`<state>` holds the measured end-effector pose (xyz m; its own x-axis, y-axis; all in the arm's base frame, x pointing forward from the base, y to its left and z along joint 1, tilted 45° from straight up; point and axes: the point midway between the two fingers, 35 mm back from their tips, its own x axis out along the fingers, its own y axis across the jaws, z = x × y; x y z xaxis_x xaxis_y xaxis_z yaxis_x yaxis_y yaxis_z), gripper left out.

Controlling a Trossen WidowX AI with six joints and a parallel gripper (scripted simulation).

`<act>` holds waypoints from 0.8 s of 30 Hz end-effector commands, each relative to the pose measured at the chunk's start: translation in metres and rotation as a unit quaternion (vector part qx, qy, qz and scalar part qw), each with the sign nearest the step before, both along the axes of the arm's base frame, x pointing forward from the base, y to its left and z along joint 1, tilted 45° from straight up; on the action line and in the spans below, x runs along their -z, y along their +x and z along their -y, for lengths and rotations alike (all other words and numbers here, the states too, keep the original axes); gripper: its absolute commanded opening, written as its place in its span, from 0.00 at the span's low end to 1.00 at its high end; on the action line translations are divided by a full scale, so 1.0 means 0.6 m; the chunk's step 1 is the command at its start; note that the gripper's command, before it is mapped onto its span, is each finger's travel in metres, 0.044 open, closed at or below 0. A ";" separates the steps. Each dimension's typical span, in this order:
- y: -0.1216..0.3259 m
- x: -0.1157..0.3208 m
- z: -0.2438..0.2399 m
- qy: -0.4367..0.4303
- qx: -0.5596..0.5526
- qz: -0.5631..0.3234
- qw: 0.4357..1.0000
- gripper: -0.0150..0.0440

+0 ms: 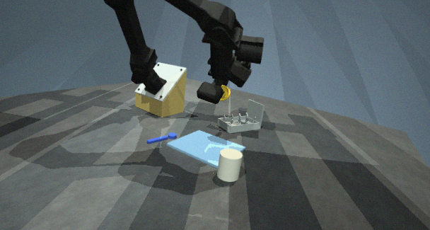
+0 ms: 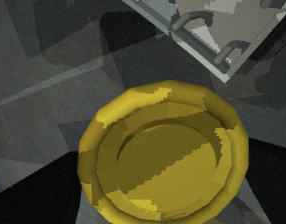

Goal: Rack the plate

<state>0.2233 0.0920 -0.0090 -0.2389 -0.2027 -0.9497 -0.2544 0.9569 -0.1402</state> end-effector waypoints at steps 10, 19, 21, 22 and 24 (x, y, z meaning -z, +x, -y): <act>0.005 0.027 0.016 0.140 -0.093 -0.002 0.986 0.25; 0.011 0.041 0.026 0.225 -0.166 0.028 0.960 0.25; 0.013 0.043 0.029 0.242 -0.183 0.037 0.952 0.25; 0.013 0.044 0.030 0.250 -0.192 0.043 0.948 0.25; 0.015 0.046 0.033 0.266 -0.209 0.054 0.940 0.25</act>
<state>0.2315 0.0743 -0.0364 -0.1676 0.2025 -0.9648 -0.5890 0.7642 0.2627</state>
